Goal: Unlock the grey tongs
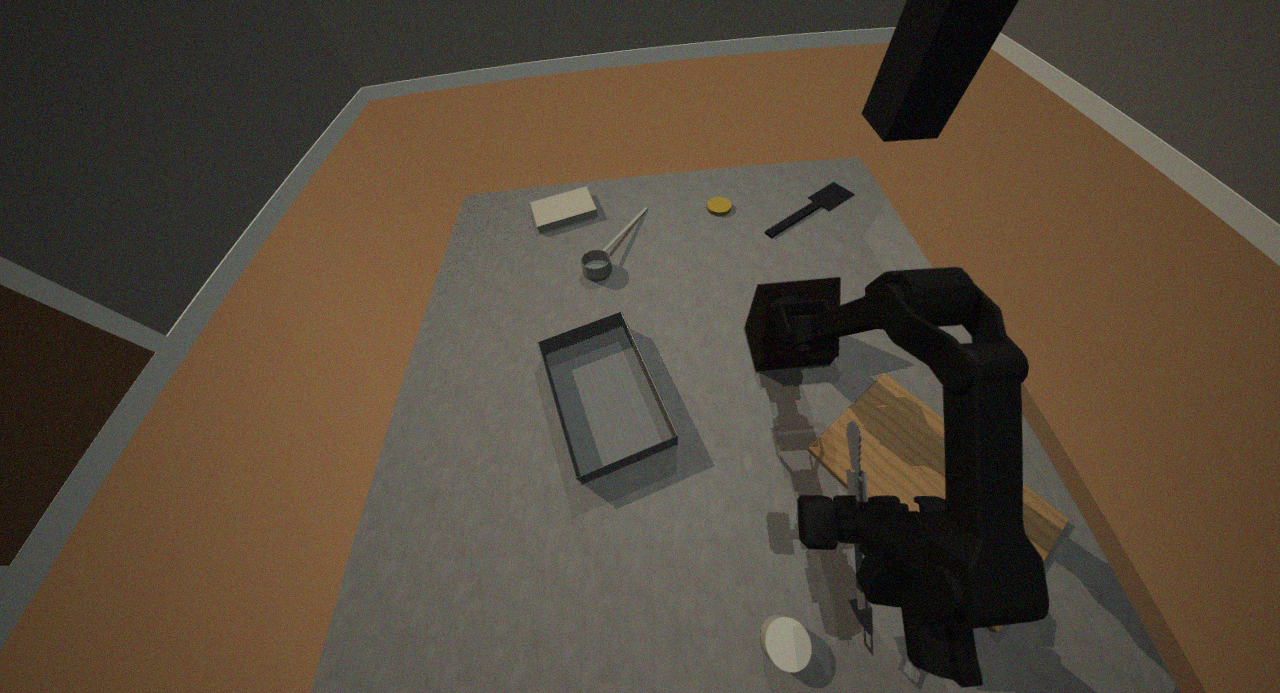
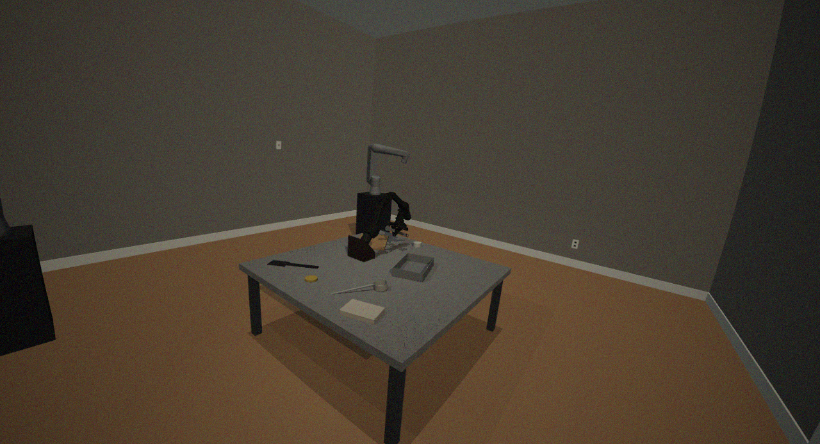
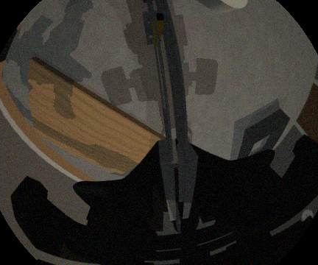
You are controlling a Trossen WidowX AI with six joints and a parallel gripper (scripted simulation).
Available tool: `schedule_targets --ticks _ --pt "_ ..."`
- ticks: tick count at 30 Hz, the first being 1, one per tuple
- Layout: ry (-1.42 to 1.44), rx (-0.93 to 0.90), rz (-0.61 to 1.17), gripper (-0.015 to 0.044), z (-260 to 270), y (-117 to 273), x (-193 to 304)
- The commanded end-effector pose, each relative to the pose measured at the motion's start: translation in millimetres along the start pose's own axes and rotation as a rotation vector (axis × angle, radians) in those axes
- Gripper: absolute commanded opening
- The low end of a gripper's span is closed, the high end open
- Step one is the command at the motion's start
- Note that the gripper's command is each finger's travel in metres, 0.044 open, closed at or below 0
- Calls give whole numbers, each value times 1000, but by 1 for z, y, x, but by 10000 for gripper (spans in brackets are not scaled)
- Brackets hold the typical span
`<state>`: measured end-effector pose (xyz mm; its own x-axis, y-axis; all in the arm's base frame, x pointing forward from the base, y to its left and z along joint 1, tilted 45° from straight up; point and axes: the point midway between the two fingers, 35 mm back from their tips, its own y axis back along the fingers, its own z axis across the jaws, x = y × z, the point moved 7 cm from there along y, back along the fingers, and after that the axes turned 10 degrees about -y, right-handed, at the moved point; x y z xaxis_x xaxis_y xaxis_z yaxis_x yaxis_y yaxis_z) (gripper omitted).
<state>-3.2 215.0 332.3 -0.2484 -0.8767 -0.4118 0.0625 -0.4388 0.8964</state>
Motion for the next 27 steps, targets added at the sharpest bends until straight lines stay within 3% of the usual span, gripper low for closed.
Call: schedule_targets --ticks 1,27 --pt "22 16 8 -150 10 -2 2" --pt "250 104 -3 -150 84 -11 31"
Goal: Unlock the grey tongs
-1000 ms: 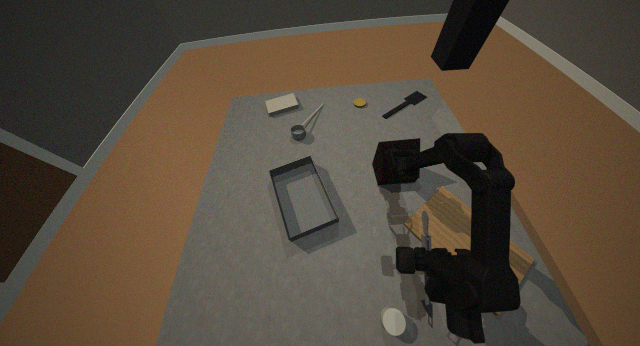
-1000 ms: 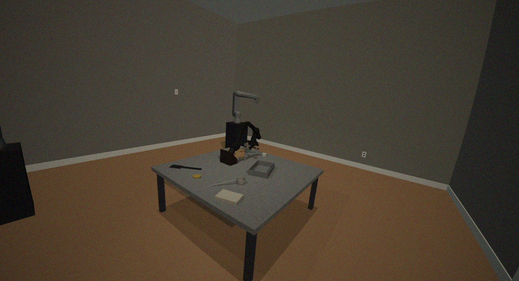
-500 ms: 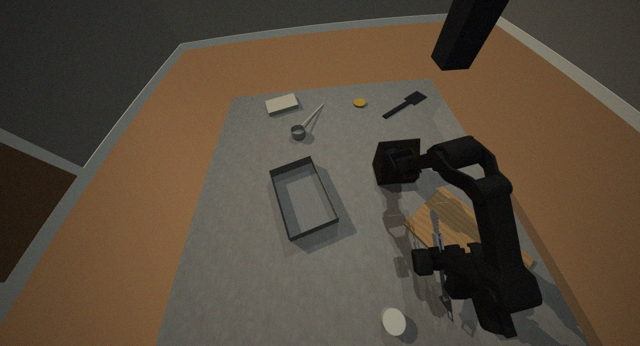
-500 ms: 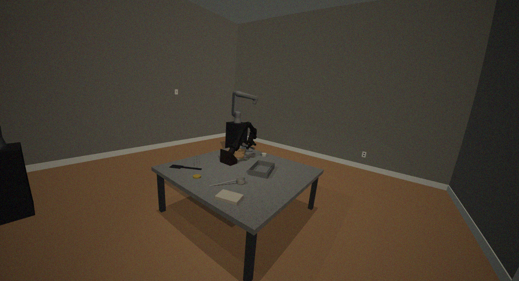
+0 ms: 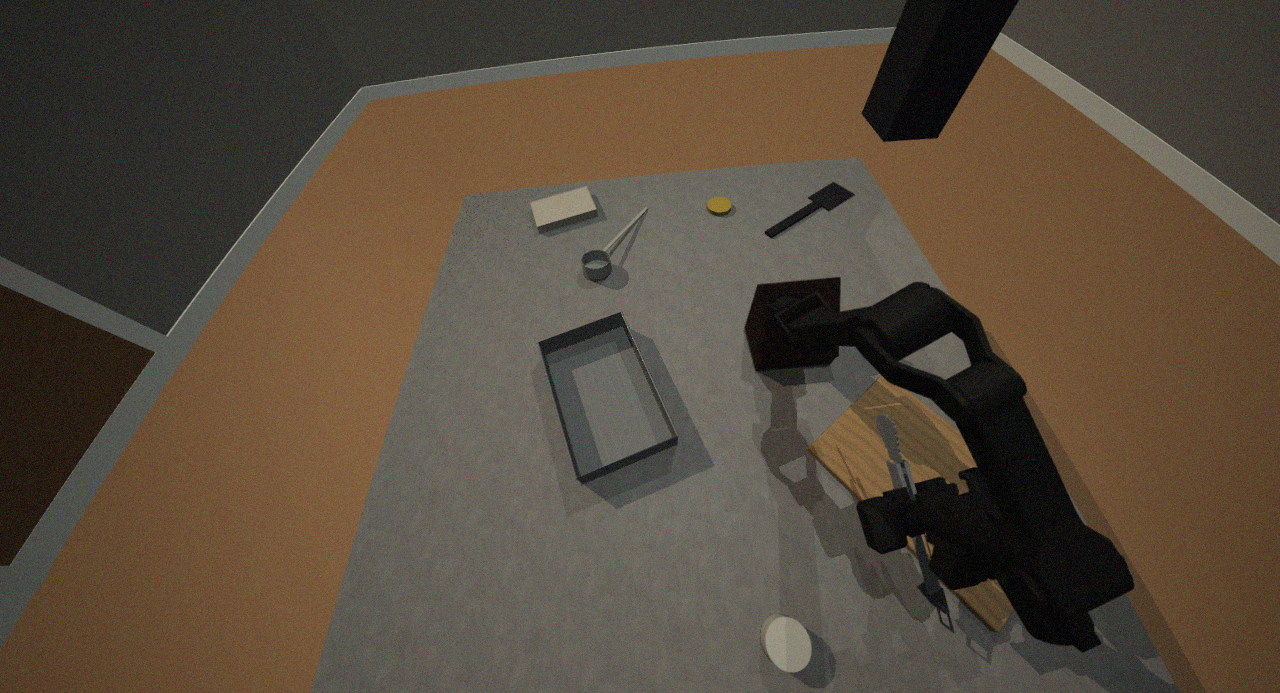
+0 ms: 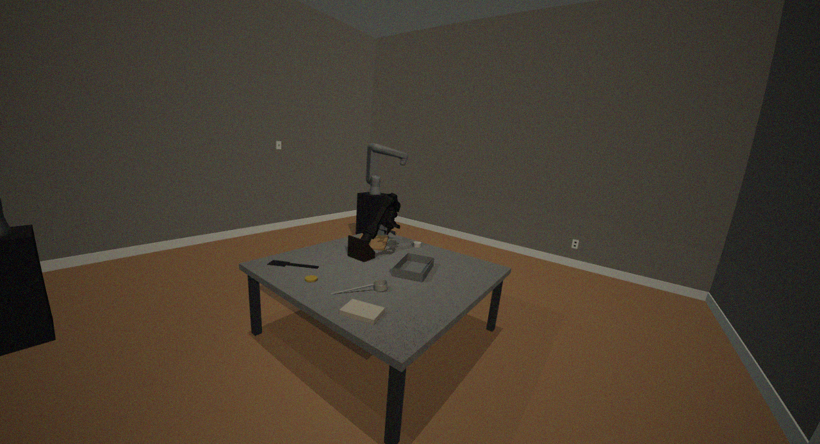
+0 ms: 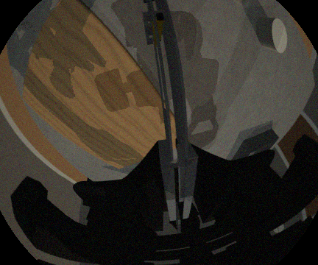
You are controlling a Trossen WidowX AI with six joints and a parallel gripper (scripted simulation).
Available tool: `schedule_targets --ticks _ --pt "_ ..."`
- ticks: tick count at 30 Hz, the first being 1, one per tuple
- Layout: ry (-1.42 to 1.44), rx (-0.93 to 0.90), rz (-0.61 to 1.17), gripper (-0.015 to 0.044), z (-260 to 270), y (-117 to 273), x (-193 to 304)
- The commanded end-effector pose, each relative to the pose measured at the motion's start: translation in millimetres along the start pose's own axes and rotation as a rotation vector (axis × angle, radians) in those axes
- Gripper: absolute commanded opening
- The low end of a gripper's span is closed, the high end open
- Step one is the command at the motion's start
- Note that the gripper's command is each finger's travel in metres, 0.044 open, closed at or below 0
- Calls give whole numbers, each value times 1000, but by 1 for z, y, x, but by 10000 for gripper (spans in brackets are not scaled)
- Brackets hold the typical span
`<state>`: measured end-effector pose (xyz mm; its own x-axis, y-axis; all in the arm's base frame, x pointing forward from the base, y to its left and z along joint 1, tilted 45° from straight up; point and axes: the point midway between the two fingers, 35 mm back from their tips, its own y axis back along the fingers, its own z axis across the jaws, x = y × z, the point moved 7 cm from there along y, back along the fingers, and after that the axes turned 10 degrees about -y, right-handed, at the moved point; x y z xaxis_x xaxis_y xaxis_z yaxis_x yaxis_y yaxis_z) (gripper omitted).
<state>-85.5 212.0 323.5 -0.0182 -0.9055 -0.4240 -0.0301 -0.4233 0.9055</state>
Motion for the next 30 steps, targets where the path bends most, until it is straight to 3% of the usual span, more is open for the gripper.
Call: schedule_targets --ticks 1,30 --pt "26 14 -10 -150 10 2 3" --pt "275 59 -176 -150 96 20 49"
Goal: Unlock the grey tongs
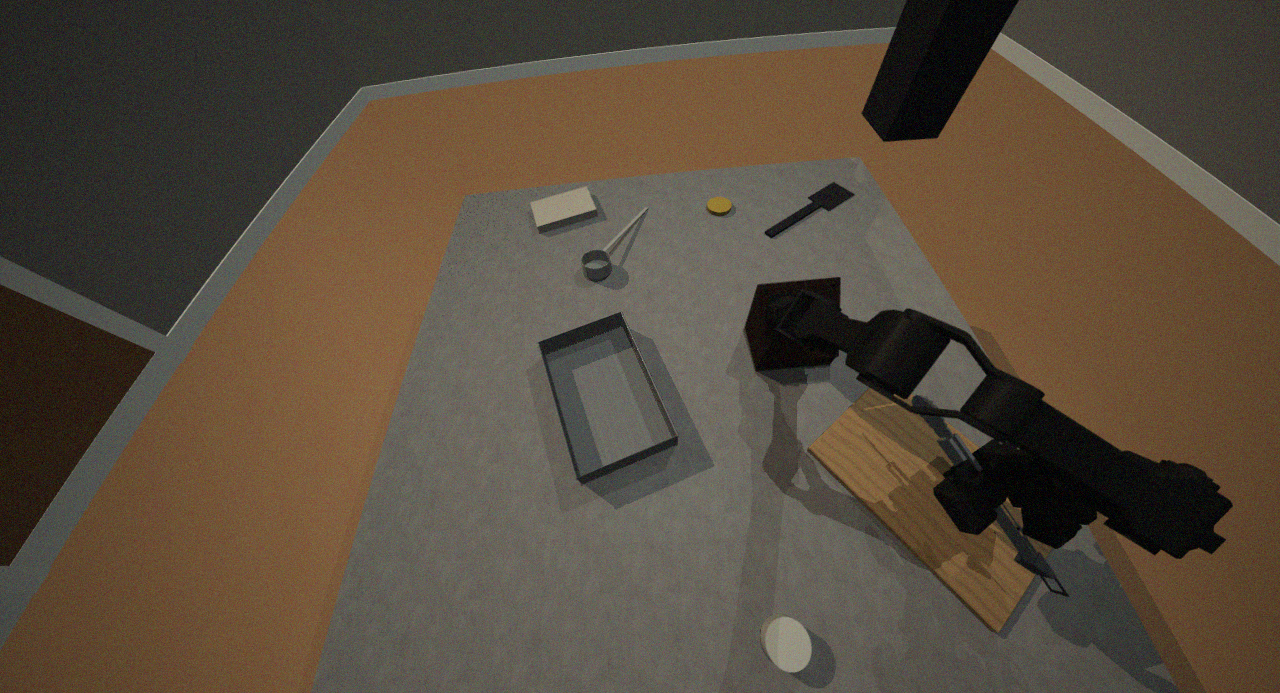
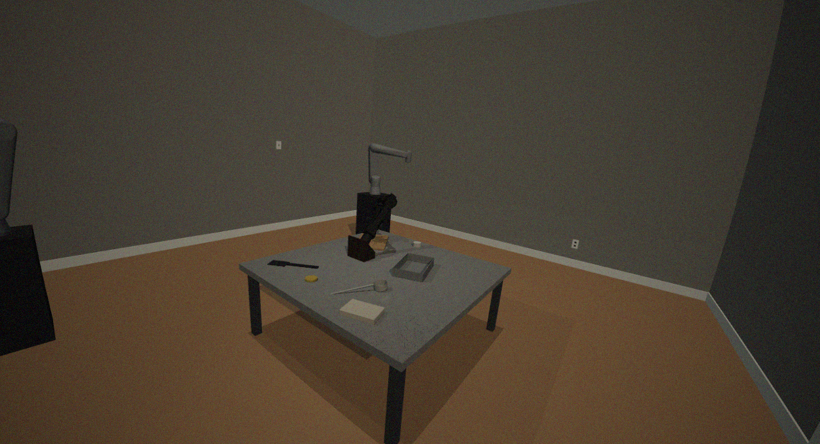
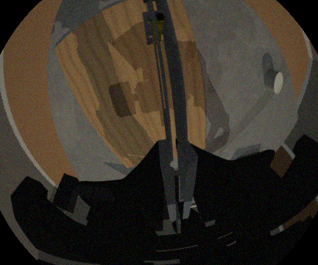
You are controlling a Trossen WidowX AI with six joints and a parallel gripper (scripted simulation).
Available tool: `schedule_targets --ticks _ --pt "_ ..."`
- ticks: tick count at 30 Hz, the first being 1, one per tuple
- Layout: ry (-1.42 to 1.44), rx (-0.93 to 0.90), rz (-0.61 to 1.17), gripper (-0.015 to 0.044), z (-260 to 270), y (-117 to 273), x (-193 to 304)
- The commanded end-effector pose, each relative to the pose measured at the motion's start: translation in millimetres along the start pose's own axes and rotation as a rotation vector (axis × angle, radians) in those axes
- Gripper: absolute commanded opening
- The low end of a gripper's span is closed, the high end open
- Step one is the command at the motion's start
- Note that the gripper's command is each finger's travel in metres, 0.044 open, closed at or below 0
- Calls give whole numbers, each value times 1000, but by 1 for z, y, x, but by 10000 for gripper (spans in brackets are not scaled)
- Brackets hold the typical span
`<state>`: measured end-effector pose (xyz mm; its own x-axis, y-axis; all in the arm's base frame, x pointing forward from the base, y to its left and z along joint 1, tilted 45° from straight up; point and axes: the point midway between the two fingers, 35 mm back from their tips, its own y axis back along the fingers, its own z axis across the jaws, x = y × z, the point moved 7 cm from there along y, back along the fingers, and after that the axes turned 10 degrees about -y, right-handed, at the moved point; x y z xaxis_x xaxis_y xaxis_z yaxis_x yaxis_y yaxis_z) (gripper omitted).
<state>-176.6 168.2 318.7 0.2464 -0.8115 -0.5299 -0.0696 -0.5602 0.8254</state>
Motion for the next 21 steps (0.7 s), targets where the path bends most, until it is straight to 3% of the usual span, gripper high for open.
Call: schedule_targets --ticks 1,21 --pt "23 3 -31 -150 10 6 4" --pt "164 -22 -216 -150 64 40 37"
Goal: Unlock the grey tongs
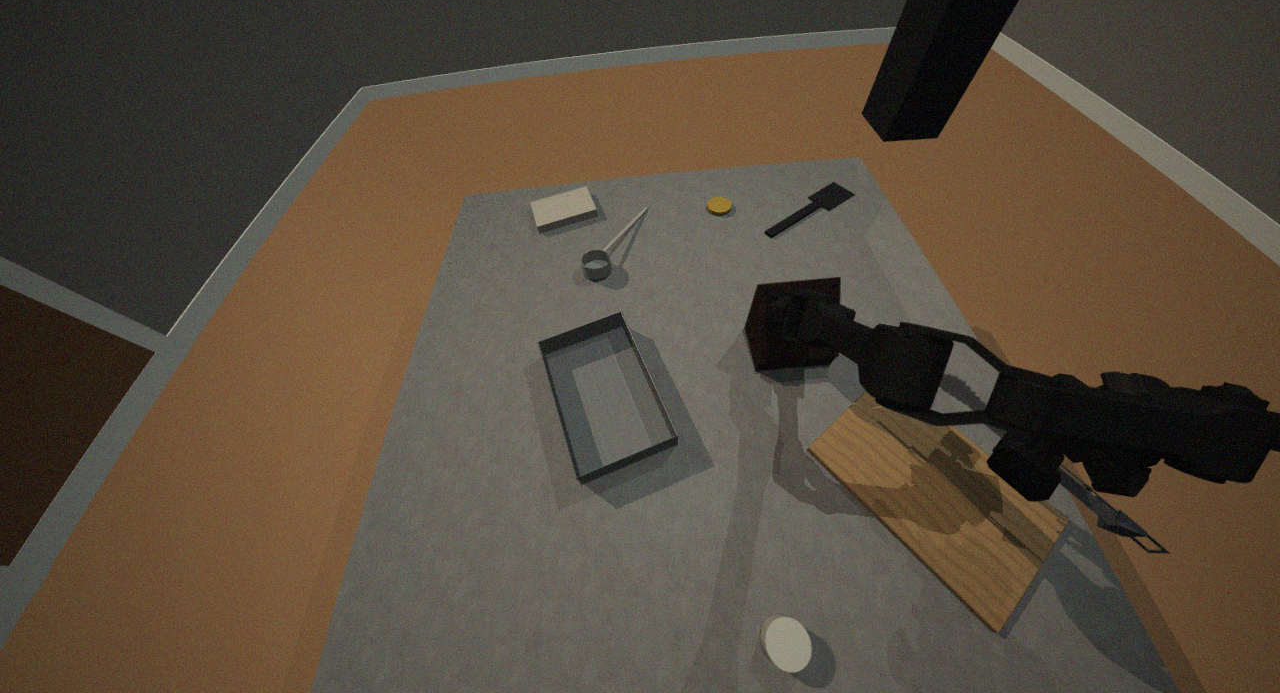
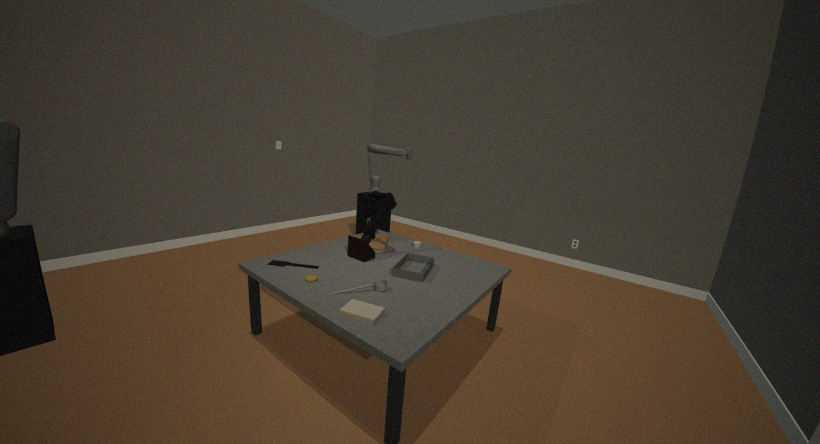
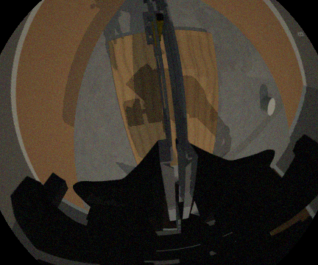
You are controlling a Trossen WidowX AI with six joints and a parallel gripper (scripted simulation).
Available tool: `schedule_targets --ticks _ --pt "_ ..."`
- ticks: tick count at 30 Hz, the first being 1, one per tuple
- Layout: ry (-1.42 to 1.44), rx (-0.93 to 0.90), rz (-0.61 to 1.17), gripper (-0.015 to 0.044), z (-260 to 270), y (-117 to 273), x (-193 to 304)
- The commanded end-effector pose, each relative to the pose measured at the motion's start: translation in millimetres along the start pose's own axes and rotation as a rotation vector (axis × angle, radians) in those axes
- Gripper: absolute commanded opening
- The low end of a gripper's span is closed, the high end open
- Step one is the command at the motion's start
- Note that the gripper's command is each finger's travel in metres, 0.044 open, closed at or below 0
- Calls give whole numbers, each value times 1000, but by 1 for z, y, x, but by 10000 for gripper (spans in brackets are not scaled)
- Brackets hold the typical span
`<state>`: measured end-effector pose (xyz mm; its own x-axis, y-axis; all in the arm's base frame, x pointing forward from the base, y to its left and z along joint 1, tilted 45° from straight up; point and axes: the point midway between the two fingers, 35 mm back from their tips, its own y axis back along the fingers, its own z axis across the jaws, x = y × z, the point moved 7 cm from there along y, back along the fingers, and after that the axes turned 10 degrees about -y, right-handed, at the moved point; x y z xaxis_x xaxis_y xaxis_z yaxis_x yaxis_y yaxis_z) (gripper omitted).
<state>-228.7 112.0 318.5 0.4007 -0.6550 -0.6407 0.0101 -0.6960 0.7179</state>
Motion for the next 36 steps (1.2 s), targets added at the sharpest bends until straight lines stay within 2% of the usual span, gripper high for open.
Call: schedule_targets --ticks 1,11,36 --pt "8 -3 -27 -150 5 6 2" --pt "16 -25 -60 -150 8 3 4" --pt "67 -177 -409 -150 22 -15 23"
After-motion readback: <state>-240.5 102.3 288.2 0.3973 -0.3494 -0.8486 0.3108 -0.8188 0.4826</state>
